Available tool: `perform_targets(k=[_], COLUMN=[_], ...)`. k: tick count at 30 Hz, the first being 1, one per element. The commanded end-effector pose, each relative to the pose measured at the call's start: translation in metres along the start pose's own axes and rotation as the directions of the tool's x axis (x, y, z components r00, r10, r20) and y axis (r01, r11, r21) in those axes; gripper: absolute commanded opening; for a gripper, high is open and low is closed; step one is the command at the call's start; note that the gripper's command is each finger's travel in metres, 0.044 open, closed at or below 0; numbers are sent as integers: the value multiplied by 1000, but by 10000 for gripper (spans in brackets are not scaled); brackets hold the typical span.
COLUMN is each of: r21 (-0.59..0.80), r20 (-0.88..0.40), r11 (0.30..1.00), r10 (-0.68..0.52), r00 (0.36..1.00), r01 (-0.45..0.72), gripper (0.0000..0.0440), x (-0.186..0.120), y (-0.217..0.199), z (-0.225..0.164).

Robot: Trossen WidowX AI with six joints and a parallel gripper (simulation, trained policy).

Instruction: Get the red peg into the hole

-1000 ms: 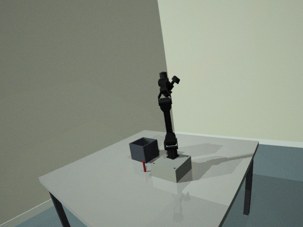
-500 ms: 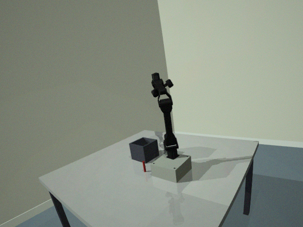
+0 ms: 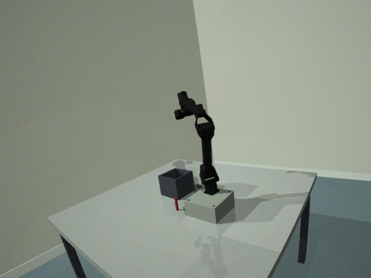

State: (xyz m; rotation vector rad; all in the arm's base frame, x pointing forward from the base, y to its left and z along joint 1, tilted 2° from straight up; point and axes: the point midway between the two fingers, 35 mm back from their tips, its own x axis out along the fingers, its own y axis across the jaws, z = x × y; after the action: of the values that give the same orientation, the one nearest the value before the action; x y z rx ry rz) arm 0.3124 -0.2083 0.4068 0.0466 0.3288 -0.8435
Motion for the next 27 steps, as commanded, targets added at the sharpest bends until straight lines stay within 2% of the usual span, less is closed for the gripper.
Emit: perform_targets(k=[1,14,27], r21=[76,309,510], r20=[-14,-102,-241], r11=[995,922,804], r10=[65,278,475], r00=[998,955,847], r01=[-63,-235,-306], gripper=[440,440,438], x=[-14,-56,-104], y=[17,71,115], z=[-9,-46,-95])
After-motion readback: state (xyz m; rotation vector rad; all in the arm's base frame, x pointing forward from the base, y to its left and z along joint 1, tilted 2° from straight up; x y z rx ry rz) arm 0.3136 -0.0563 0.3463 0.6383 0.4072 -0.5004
